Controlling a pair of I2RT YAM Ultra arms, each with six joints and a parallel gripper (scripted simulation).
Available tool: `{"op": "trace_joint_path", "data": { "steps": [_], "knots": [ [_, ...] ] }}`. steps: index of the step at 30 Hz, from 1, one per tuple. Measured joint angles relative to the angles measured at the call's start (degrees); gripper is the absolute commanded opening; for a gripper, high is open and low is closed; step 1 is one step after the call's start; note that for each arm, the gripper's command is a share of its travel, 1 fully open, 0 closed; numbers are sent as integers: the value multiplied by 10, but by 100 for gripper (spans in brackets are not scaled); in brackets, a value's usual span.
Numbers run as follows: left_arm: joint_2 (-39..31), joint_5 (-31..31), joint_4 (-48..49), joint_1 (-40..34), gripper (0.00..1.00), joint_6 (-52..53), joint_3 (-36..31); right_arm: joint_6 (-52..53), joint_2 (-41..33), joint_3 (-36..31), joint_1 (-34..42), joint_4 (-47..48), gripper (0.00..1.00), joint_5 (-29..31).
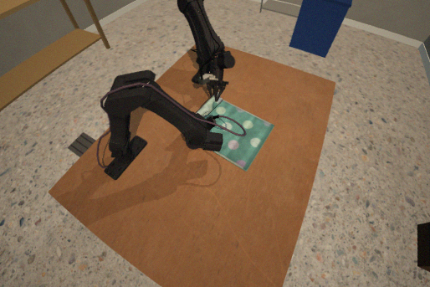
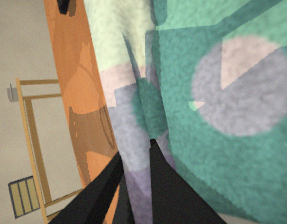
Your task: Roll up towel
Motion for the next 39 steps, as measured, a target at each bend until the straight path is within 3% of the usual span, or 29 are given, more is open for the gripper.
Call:
{"op": "trace_joint_path", "data": {
  "steps": [9, 14, 16, 26, 39],
  "knots": [
    [0, 0, 0, 0, 15, 0, 0, 0, 0, 0, 0, 0, 18, 0],
    [0, 0, 1, 0, 15, 0, 0, 0, 0, 0, 0, -8, 41, -9],
    [0, 0, 1, 0, 15, 0, 0, 0, 0, 0, 0, -14, 41, -16],
    [0, 0, 1, 0, 15, 0, 0, -1, 0, 9, 0, -44, 85, -33],
    [32, 9, -4, 0, 15, 0, 12, -46, -1, 40, -40, -97, 85, 5]
  ]
}}
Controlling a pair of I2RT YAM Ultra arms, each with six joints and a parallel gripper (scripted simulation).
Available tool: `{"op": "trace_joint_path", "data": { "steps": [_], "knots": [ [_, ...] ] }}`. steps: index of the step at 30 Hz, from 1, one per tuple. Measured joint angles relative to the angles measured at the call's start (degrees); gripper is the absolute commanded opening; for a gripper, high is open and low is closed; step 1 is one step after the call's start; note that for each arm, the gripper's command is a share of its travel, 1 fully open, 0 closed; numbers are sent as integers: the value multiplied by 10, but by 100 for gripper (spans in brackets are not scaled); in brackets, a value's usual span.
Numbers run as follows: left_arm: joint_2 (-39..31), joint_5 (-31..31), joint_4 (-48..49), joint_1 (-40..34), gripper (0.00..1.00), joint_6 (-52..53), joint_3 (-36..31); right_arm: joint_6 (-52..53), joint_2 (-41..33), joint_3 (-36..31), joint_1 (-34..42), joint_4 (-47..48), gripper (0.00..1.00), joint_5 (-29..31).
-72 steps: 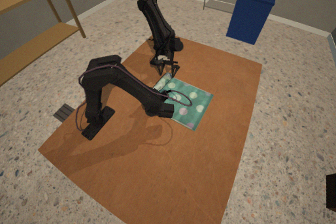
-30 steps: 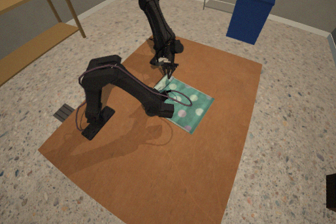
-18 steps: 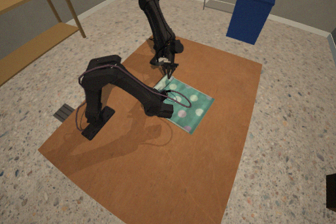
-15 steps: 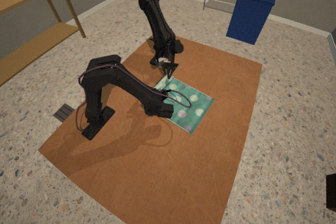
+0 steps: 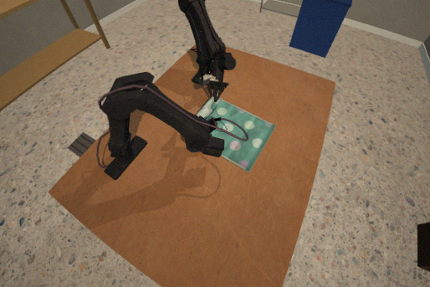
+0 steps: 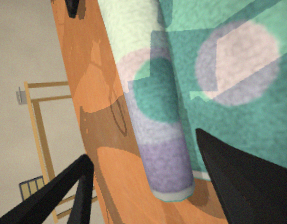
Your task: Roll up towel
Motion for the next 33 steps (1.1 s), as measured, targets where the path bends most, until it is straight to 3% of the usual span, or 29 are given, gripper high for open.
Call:
{"op": "trace_joint_path", "data": {
  "steps": [9, 16, 24, 33],
  "knots": [
    [89, 32, -78, 23, 15, 0, 81, -72, 0, 69, -62, -97, 86, 38],
    [161, 59, -152, 41, 15, 5, 145, -82, -5, 68, -62, -108, 88, 50],
    [279, 96, -272, 64, 15, 21, 251, -22, -157, -40, -10, 14, 91, 84],
    [387, 127, -397, 78, 15, 48, 342, 86, -340, -183, 85, 208, 94, 178]
  ]
}}
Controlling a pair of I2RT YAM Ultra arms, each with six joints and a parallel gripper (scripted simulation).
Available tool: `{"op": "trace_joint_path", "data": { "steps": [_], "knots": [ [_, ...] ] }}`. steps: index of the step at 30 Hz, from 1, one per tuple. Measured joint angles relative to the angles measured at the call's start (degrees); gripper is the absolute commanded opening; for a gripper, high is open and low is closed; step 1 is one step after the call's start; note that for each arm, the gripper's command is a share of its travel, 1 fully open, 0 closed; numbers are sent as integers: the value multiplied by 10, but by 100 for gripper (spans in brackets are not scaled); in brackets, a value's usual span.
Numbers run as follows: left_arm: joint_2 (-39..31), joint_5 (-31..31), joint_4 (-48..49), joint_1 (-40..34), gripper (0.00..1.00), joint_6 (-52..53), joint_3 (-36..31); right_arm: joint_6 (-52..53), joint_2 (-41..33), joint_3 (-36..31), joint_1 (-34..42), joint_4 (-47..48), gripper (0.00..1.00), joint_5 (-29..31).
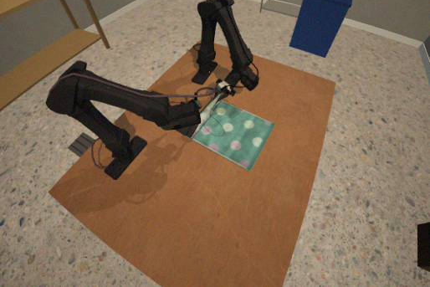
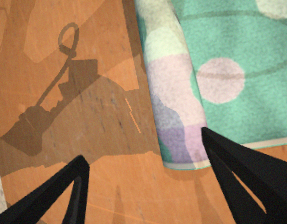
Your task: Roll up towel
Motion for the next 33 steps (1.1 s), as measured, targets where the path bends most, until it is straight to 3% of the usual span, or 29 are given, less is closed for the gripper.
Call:
{"op": "trace_joint_path", "data": {
  "steps": [9, 17, 21, 27, 33],
  "knots": [
    [102, 23, -115, 10, 15, 28, 79, 94, -155, -133, 158, 168, 97, 174],
    [138, 26, -173, 12, 15, 44, 101, 135, -177, -174, 222, 244, 98, 292],
    [144, 26, -181, 12, 15, 48, 102, 130, -177, -176, 219, 262, 98, 305],
    [156, 31, -181, 12, 15, 50, 102, 77, -170, -176, 157, 277, 98, 273],
    [156, 32, -182, 12, 15, 51, 102, 53, -158, -176, 152, 287, 98, 253]
  ]
}}
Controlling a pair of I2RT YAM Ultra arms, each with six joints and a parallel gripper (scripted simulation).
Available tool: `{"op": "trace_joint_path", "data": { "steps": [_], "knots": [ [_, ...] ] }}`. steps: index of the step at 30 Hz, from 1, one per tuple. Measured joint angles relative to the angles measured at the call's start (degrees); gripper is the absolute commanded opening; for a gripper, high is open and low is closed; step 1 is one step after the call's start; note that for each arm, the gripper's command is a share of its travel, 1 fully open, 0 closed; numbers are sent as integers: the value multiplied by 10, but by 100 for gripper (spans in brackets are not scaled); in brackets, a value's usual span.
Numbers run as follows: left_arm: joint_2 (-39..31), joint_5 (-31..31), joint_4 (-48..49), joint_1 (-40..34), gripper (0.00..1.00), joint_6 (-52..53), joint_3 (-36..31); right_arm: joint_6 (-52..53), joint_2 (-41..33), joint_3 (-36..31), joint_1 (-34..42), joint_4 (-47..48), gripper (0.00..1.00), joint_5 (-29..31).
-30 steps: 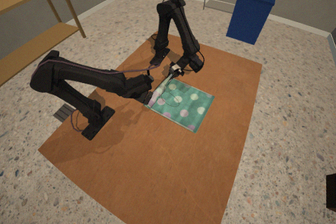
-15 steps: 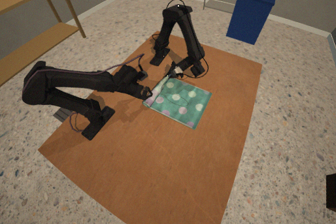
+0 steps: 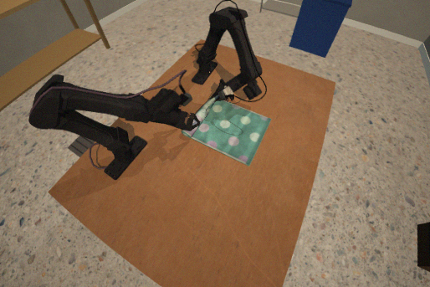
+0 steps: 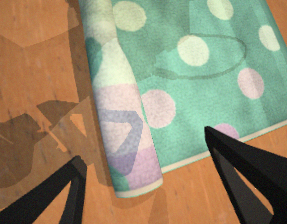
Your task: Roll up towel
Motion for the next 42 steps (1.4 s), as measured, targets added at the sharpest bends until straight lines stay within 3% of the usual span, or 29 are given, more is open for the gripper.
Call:
{"op": "trace_joint_path", "data": {
  "steps": [15, 28, 30, 33, 42],
  "knots": [
    [0, 0, 0, 0, 15, 0, 0, -4, 81, -65, 0, 141, 98, -8],
    [0, 0, 0, 0, 15, 0, 0, -4, 104, -74, 0, 186, 43, -8],
    [0, 0, 0, 0, 15, 0, 0, -4, 104, -74, 0, 187, 43, -8],
    [0, 0, 0, 0, 15, 0, 0, -4, 104, -74, 0, 189, 30, -8],
    [0, 1, 0, 0, 15, 0, 0, -4, 104, -74, 0, 190, 20, -8]
  ]
}}
